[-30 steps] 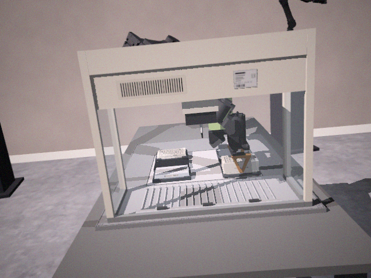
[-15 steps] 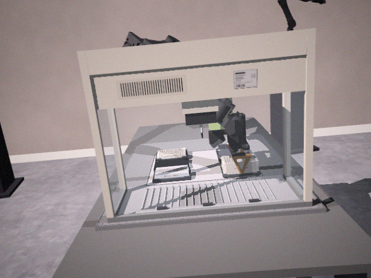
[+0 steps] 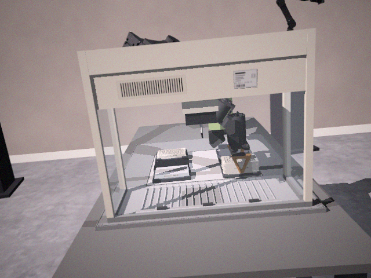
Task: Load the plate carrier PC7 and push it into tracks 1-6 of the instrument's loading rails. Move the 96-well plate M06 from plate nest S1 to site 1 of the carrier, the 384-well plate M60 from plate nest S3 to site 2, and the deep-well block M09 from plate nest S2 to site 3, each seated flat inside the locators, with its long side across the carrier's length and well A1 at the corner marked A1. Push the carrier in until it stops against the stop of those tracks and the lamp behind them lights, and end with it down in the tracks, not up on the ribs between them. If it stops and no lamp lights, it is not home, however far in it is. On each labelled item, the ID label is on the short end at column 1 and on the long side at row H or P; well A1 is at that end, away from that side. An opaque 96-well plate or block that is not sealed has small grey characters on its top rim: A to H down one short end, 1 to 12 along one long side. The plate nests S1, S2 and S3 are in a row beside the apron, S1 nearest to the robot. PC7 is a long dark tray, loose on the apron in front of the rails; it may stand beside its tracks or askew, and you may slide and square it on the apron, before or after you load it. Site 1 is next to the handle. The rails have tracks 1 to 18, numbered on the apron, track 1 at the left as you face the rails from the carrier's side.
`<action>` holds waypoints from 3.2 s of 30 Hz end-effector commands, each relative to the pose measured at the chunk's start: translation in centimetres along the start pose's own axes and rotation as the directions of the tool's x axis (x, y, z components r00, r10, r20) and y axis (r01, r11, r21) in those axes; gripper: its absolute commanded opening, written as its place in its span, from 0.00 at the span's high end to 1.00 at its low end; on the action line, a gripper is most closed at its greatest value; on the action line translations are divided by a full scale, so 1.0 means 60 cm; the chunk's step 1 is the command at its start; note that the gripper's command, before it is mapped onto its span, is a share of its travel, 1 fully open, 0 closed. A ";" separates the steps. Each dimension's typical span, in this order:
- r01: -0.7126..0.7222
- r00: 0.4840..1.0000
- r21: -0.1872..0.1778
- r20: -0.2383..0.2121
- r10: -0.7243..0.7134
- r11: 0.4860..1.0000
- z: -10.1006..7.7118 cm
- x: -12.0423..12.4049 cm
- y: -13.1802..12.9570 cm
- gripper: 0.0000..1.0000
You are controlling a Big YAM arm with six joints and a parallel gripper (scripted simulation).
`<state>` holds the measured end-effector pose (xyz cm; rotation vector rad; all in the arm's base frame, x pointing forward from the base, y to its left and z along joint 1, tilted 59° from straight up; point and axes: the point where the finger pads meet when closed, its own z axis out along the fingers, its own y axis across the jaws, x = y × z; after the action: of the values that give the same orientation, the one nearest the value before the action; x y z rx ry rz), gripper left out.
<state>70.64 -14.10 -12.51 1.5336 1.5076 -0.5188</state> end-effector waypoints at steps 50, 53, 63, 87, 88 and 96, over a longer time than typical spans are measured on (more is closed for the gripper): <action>0.003 1.000 -0.014 0.006 -0.003 1.000 -0.144 -0.183 0.007 0.00; 0.003 1.000 -0.014 0.006 -0.003 1.000 -0.143 -0.217 0.005 0.00; 0.007 1.000 -0.014 0.007 -0.007 1.000 -0.144 -0.304 0.000 0.00; 0.014 1.000 -0.008 0.008 -0.014 1.000 -0.115 -0.434 -0.004 0.00; 0.013 1.000 -0.009 0.008 -0.012 1.000 -0.111 -0.435 -0.003 0.00; 0.013 1.000 -0.008 0.008 -0.013 1.000 -0.084 -0.435 -0.004 0.00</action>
<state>63.60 -24.34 10.15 1.5275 1.5249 -0.5352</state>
